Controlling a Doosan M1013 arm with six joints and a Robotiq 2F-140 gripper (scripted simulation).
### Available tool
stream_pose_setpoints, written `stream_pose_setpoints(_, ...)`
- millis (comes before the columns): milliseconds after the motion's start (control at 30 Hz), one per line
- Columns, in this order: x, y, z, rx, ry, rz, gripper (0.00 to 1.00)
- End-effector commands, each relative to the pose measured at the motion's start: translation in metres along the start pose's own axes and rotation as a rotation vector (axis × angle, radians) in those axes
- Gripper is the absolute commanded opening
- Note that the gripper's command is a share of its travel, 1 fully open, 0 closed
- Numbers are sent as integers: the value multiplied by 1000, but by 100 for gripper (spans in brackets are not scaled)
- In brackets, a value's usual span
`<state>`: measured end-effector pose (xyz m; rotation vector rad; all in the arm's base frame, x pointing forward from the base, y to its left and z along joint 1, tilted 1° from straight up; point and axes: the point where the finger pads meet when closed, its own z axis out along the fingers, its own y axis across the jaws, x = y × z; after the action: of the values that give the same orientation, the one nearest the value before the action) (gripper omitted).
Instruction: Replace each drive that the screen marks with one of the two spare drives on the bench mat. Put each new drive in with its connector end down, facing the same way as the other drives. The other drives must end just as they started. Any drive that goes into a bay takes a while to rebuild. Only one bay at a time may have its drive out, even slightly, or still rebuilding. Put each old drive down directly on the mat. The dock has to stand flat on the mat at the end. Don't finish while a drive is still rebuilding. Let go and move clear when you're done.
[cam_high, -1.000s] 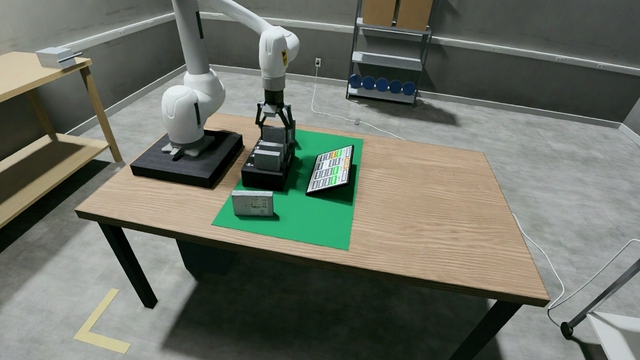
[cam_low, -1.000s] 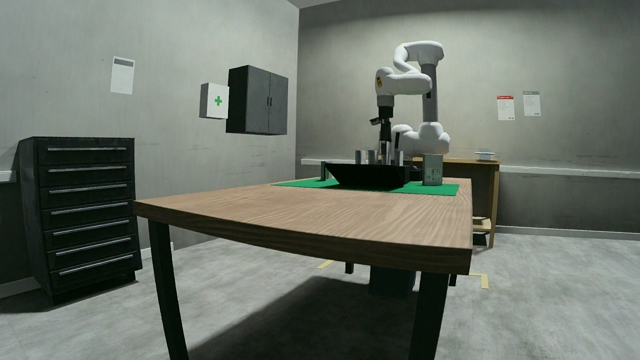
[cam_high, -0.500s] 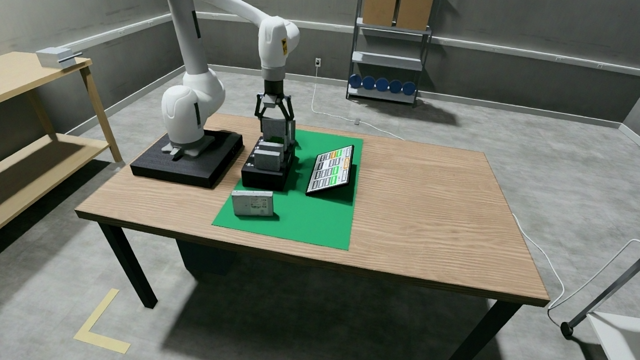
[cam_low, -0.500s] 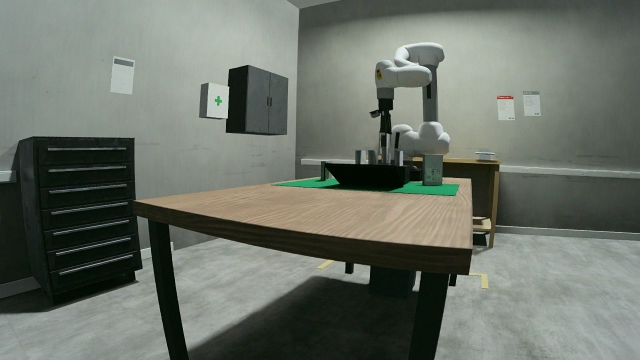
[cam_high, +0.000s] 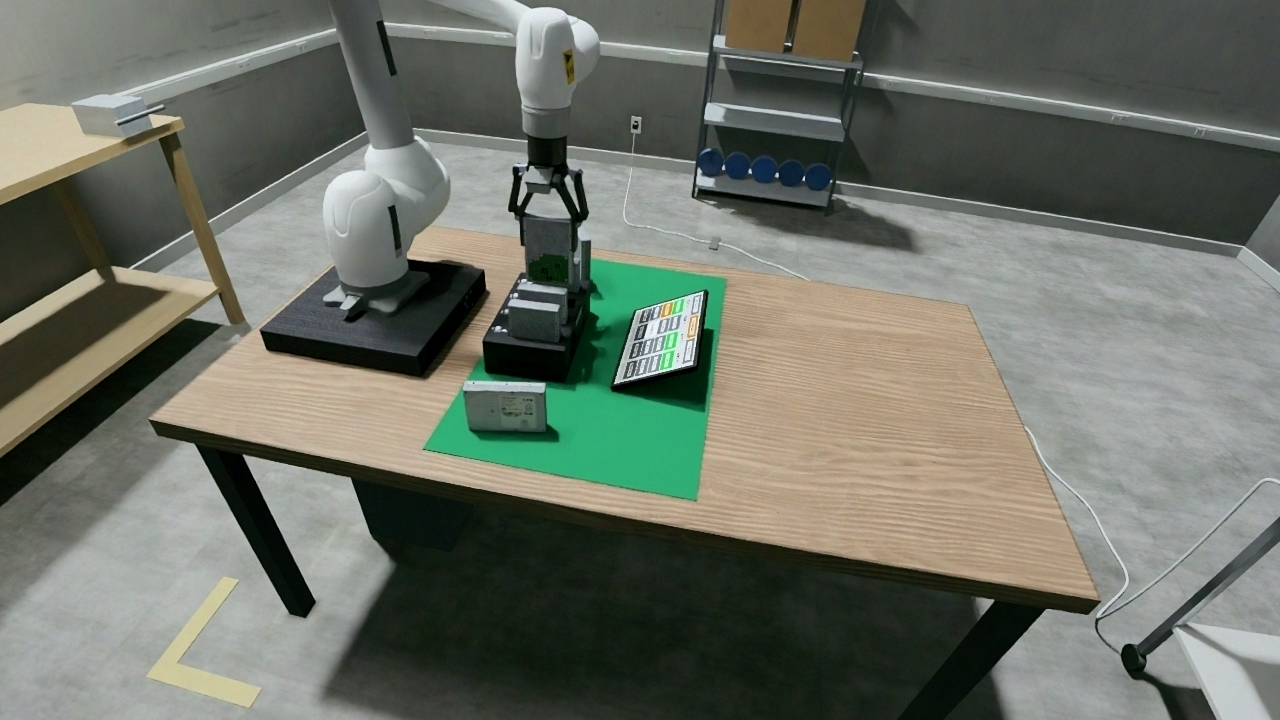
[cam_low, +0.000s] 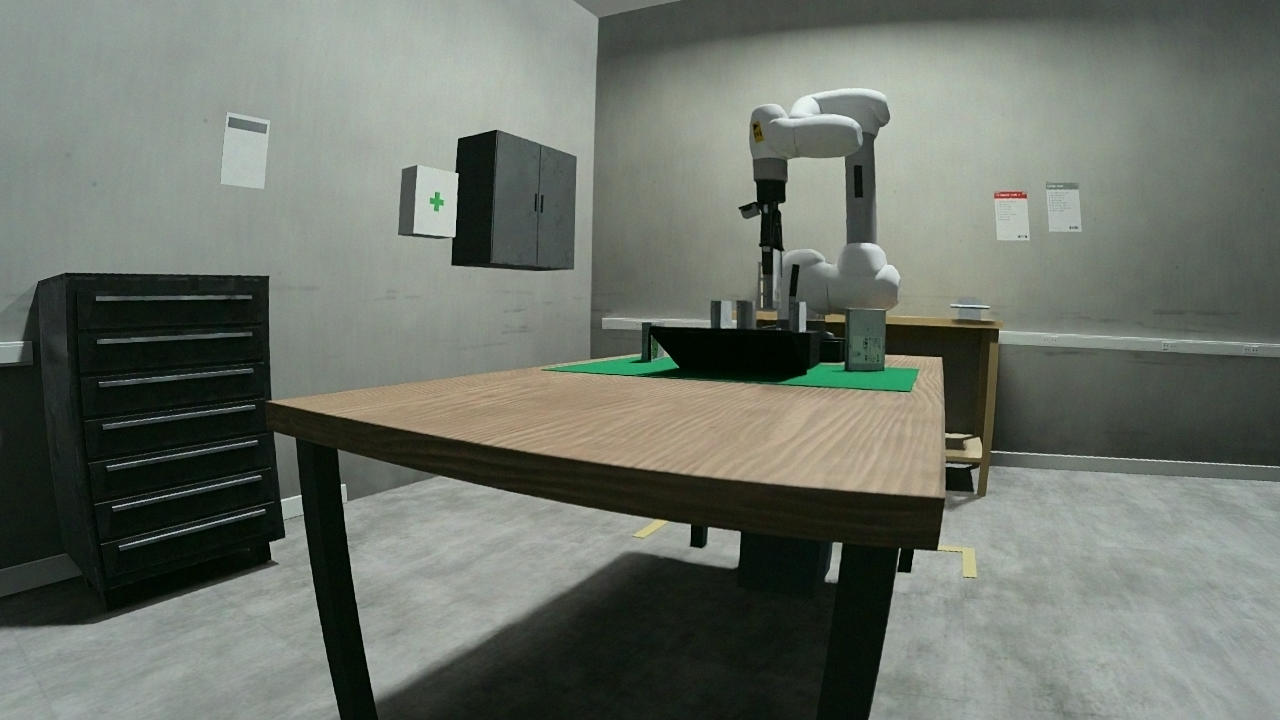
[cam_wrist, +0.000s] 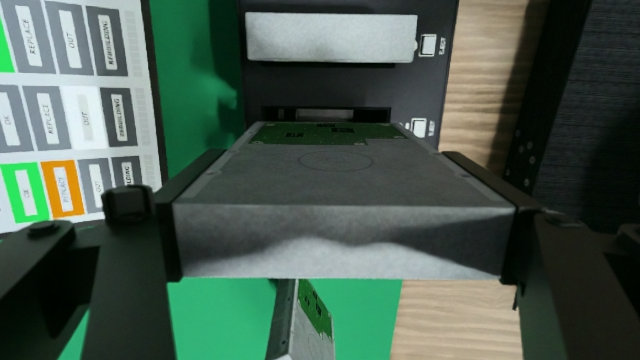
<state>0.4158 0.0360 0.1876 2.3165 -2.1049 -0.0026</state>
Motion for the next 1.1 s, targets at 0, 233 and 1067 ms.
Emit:
stream_pose_setpoints(0, 0, 0, -7, 1, 0, 0, 10)
stream_pose_setpoints(233, 0, 0, -24, 1, 0, 0, 10)
stream_pose_setpoints(1067, 0, 0, -42, 1, 0, 0, 10)
